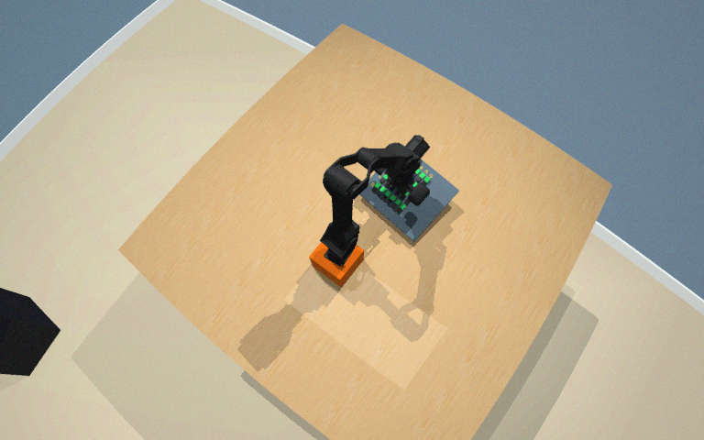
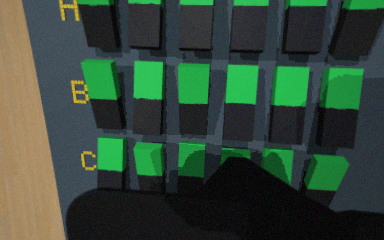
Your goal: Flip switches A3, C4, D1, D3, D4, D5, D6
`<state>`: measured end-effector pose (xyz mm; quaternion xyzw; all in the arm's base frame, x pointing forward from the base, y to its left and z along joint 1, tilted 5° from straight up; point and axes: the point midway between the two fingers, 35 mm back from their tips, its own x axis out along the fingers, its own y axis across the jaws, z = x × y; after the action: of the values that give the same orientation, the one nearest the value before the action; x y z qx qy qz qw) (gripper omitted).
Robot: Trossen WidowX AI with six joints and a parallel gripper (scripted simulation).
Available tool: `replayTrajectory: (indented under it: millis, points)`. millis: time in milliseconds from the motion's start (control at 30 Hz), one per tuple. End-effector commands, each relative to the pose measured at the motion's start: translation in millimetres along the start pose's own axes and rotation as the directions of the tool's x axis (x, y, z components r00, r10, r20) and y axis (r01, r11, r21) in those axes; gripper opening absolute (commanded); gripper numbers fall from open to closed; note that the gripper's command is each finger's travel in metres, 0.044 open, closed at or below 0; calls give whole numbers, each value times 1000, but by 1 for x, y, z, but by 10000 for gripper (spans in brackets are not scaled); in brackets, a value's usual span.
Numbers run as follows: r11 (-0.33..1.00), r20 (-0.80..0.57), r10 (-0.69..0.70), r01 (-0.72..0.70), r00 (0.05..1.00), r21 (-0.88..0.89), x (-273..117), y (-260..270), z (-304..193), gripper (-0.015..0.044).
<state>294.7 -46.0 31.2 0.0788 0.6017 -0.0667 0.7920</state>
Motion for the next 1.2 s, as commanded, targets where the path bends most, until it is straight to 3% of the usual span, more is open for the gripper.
replayTrajectory:
  millis: [0, 900, 1167]
  points:
    - [1000, -1, 3, -3, 1000, 0, 1, 0, -1, 0]
    - [1000, -1, 3, -3, 1000, 0, 5, 0, -1, 0]
    - [1000, 24, 3, -3, 1000, 0, -61, 0, -3, 0]
